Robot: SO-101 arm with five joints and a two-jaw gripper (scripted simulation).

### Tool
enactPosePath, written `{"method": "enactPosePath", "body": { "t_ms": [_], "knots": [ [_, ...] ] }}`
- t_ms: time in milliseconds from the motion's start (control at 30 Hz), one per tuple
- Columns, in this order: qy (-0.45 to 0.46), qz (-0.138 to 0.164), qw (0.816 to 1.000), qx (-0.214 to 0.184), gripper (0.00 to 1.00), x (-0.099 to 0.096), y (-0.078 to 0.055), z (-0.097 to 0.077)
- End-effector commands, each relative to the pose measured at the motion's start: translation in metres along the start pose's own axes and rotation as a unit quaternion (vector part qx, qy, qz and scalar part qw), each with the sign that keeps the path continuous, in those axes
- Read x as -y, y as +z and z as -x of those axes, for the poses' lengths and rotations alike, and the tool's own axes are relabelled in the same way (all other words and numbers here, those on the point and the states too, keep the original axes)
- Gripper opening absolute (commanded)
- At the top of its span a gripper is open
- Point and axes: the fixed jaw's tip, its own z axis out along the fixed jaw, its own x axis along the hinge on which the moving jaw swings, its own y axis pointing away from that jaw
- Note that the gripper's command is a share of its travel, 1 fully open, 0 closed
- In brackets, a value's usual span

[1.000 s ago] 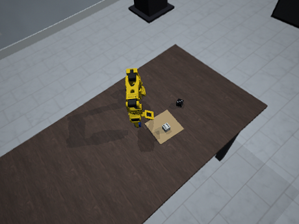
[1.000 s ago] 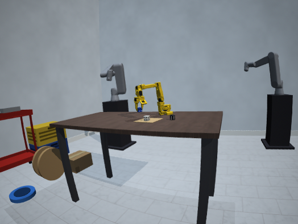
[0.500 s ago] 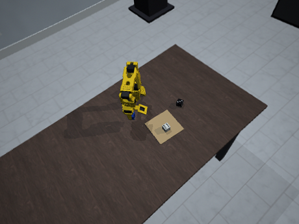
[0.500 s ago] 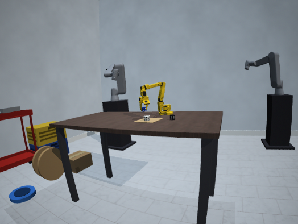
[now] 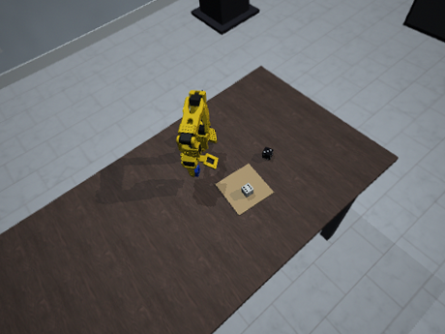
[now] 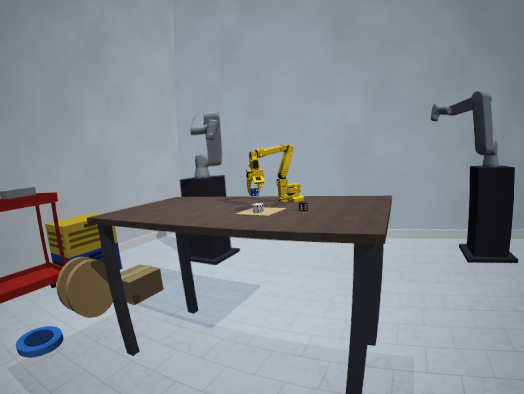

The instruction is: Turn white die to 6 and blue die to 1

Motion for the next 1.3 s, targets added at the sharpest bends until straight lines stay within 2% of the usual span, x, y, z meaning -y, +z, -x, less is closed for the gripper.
{"method": "enactPosePath", "body": {
  "t_ms": [0,900,1267],
  "knots": [
    [0.002,-0.021,1.000,0.001,0.00,0.0034,-0.0040,-0.0015],
    [0.002,-0.025,1.000,0.001,0.00,0.0028,-0.0047,-0.0015],
    [0.002,-0.025,1.000,0.001,0.00,0.0030,0.0011,-0.0015]
  ]
}}
